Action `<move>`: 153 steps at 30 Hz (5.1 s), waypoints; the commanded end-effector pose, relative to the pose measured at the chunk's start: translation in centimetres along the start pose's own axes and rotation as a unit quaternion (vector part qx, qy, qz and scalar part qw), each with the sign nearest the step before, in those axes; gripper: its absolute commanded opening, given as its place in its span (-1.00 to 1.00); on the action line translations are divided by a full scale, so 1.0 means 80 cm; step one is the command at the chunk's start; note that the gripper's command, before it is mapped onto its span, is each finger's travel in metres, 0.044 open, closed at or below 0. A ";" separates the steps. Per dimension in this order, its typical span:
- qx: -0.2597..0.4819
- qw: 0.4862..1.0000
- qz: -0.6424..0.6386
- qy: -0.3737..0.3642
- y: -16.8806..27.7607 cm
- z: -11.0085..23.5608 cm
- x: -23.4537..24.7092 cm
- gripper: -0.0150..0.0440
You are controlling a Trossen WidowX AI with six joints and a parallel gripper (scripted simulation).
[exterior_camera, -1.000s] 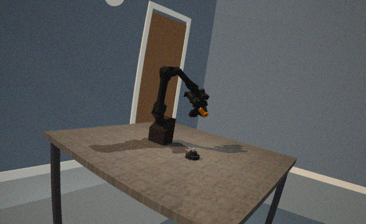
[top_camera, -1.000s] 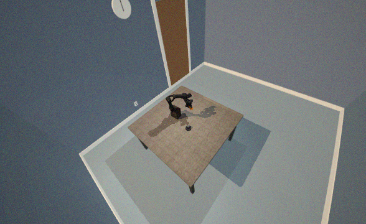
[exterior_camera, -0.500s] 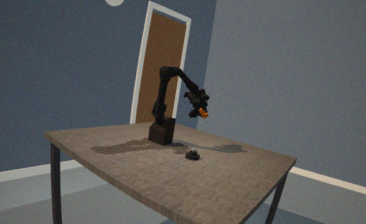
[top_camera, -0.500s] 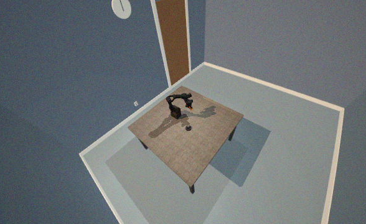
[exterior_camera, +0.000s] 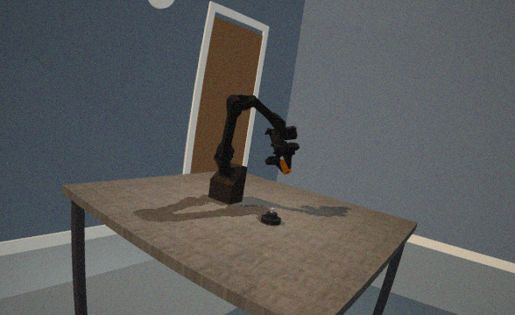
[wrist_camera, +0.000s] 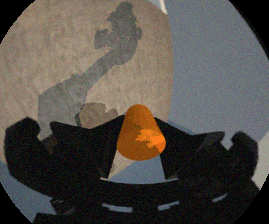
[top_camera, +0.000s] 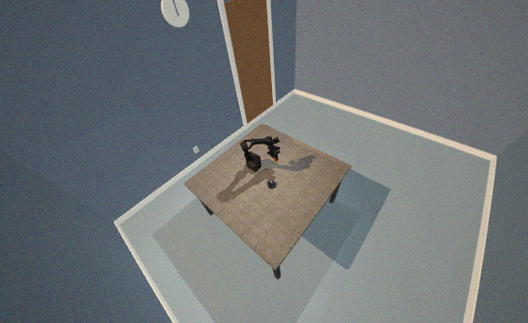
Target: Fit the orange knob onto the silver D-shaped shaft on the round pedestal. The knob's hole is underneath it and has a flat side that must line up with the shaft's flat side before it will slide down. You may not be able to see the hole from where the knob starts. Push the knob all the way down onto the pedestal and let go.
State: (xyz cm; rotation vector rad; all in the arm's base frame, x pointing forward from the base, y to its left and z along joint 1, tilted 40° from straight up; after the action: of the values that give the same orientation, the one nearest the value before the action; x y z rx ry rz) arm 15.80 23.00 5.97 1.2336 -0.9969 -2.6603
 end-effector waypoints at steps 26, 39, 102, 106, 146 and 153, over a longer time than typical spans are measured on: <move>0.019 0.949 -0.003 -0.315 -0.006 -0.096 -0.055 -0.49; 0.017 0.947 -0.005 -0.320 -0.011 -0.173 -0.008 -0.49; 0.019 0.946 -0.007 -0.324 -0.014 -0.165 -0.015 1.00; 0.019 0.946 -0.007 -0.324 -0.014 -0.171 -0.010 1.00; 0.021 0.946 -0.006 -0.323 -0.010 -0.230 0.036 0.91; 0.021 0.946 -0.006 -0.323 -0.010 -0.230 0.036 0.29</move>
State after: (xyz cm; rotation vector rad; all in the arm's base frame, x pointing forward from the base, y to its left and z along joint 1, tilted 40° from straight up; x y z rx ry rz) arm 26.85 12.97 -5.17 0.3380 -1.0911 -3.1382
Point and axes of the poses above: the point midway between the two fingers, 35 mm back from their tips, its own z axis back along the fingers, its own x axis across the jaws, y = z × x, the point moved 10 cm from there along z, back along the fingers, and after that the axes turned 4 degrees about -z, right-handed, at the moved point
